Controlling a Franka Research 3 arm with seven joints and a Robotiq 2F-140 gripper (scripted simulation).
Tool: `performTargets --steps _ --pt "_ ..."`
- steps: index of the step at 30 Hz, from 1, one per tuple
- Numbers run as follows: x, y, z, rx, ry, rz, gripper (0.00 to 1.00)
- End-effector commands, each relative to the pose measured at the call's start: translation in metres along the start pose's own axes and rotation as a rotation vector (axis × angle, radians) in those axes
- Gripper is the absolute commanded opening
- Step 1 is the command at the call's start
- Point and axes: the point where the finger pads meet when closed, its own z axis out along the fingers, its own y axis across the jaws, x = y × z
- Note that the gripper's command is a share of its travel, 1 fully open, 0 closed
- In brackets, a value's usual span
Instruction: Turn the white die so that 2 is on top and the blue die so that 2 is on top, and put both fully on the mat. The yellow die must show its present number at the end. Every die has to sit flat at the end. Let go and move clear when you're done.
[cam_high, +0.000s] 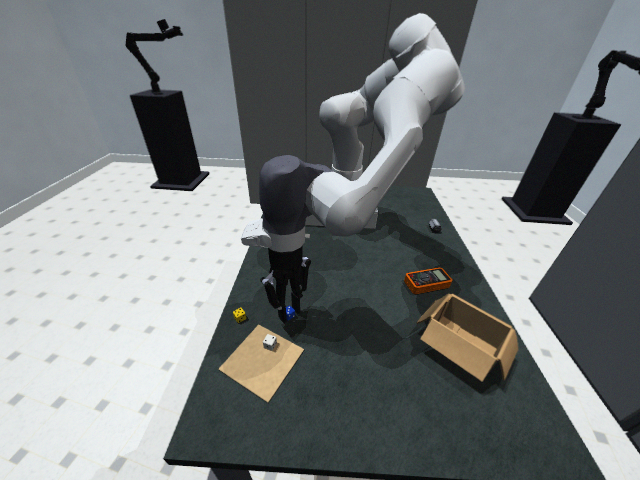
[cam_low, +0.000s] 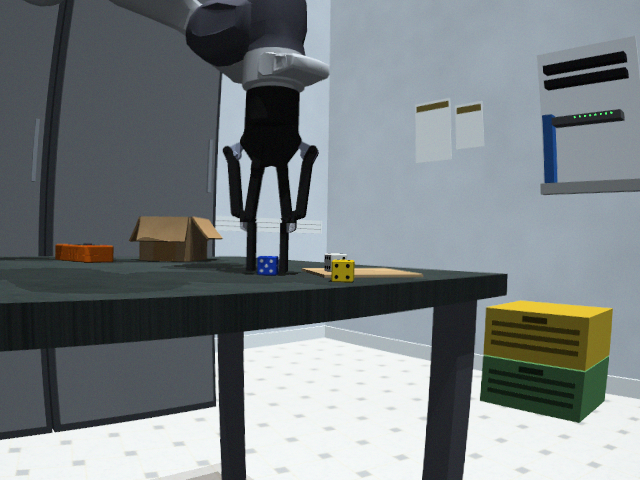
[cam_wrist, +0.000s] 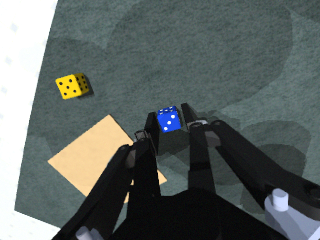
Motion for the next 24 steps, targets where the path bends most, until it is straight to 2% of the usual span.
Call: performTargets --steps 1,3,4,24 --pt "-0.0008 -0.0018 -0.0001 0.005 -0.002 -0.004 0.32" --pt "-0.0008 -0.0018 -0.0001 0.005 -0.002 -0.004 0.32" --pt "-0.0008 -0.0018 -0.0001 0.005 -0.002 -0.004 0.21" --pt "-0.0008 -0.0018 -0.0001 0.005 -0.002 -0.004 0.21"
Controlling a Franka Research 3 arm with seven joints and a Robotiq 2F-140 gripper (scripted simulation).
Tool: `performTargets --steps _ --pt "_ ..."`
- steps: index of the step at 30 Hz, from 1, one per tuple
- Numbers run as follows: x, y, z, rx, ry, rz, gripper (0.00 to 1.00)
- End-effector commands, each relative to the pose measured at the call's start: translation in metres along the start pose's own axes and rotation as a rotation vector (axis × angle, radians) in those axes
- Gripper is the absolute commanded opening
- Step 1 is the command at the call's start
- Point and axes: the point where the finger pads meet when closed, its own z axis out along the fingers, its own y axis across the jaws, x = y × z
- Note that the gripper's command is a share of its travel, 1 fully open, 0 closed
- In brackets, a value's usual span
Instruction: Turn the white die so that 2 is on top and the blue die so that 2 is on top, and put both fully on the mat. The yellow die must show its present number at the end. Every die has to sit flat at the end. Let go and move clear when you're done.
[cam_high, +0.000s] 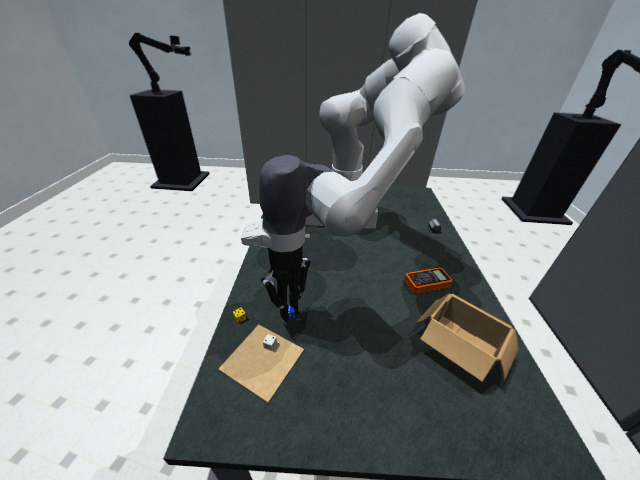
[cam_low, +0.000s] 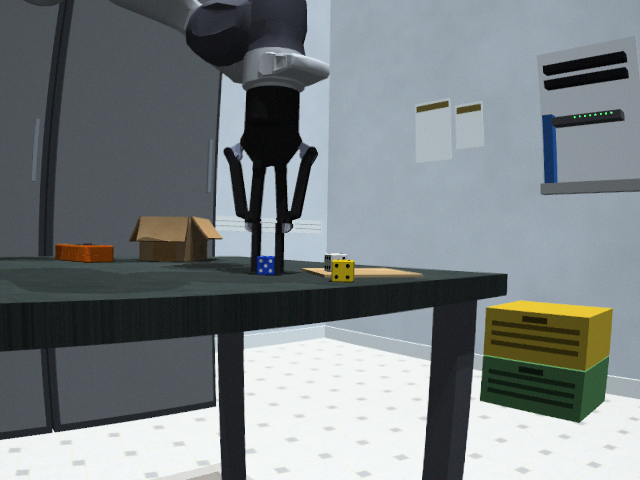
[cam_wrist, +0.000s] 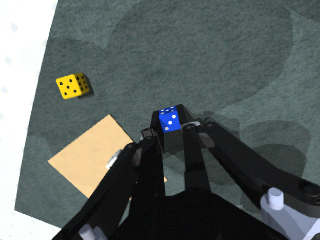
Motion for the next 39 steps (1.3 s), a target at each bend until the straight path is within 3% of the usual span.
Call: performTargets --steps 1,19,23,32,39 --pt "-0.001 -0.002 0.0 0.004 -0.002 -0.004 0.21" --pt "-0.001 -0.002 -0.004 0.004 -0.002 -0.004 0.21" --pt "-0.001 -0.002 -0.022 0.004 -0.002 -0.004 0.21" --pt "-0.001 -0.001 -0.085 0.004 -0.002 -0.004 0.21" --pt "0.0 -0.001 -0.1 0.004 -0.002 -0.004 0.21"
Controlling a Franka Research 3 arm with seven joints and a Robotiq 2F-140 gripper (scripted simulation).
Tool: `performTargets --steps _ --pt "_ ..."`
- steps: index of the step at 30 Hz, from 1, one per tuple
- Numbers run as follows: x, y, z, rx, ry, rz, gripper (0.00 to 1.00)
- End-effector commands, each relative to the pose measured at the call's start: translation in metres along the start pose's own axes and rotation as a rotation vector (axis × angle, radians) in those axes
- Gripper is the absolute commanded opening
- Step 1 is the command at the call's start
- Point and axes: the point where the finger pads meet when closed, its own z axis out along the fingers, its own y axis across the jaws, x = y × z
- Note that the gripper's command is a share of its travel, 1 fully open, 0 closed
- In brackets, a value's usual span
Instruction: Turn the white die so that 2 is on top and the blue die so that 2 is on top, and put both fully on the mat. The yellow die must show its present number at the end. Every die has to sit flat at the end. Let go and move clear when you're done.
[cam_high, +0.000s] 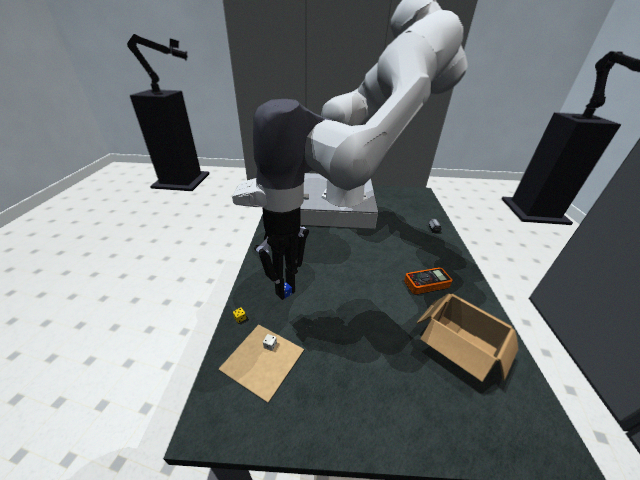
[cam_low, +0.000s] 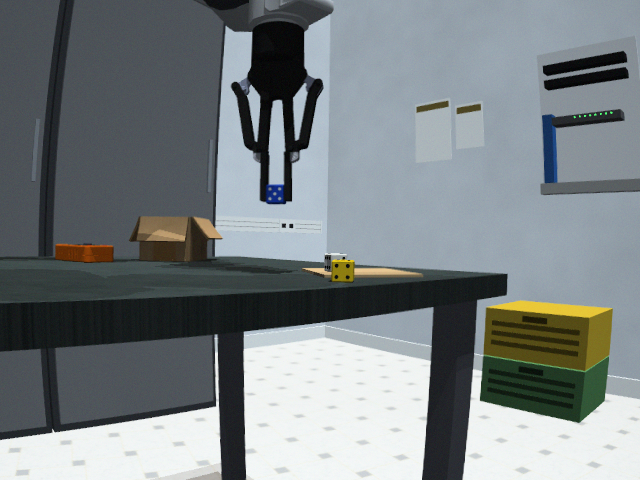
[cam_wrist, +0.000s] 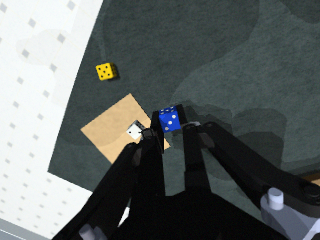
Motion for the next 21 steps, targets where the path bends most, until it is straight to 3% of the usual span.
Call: performTargets --steps 1,13,16,19,21 --pt "0.001 0.007 -0.004 -0.021 0.007 0.019 0.21" --pt "-0.005 0.003 -0.006 -0.017 0.007 0.03 0.21" --pt "-0.038 -0.016 -0.011 -0.001 0.006 0.082 0.21" --pt "-0.095 -0.038 -0.014 0.012 0.005 0.168 0.21" --pt "-0.102 -0.04 -0.013 0.012 0.005 0.179 0.21"
